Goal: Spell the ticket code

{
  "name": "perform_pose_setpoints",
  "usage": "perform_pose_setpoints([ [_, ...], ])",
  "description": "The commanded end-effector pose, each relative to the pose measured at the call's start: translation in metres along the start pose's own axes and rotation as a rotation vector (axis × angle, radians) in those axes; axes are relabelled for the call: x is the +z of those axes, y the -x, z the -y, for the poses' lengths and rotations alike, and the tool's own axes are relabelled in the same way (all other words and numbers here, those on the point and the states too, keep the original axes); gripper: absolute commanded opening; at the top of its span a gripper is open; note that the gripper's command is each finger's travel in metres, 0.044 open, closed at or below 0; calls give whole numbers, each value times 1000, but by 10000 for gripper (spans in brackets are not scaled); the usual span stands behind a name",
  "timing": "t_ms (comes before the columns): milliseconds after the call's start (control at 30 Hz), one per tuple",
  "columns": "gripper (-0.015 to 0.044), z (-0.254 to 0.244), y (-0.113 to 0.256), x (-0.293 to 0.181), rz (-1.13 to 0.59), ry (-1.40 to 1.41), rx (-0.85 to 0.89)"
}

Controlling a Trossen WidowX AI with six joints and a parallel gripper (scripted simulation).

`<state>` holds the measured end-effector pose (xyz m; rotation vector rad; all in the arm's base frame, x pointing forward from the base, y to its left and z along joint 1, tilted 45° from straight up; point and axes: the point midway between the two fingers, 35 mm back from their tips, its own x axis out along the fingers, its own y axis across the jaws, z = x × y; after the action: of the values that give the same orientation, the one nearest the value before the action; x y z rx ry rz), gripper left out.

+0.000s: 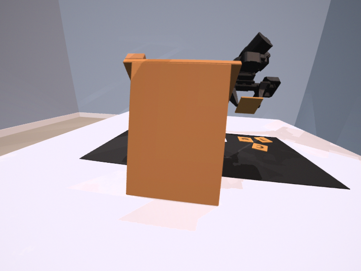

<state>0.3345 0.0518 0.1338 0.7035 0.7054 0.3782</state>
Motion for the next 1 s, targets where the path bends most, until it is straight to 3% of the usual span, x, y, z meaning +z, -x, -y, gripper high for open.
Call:
perform_pose_setpoints([
  [0,0,3,0,-1,-3,3,1],
  [967,0,18,0,-2,-4,3,0],
])
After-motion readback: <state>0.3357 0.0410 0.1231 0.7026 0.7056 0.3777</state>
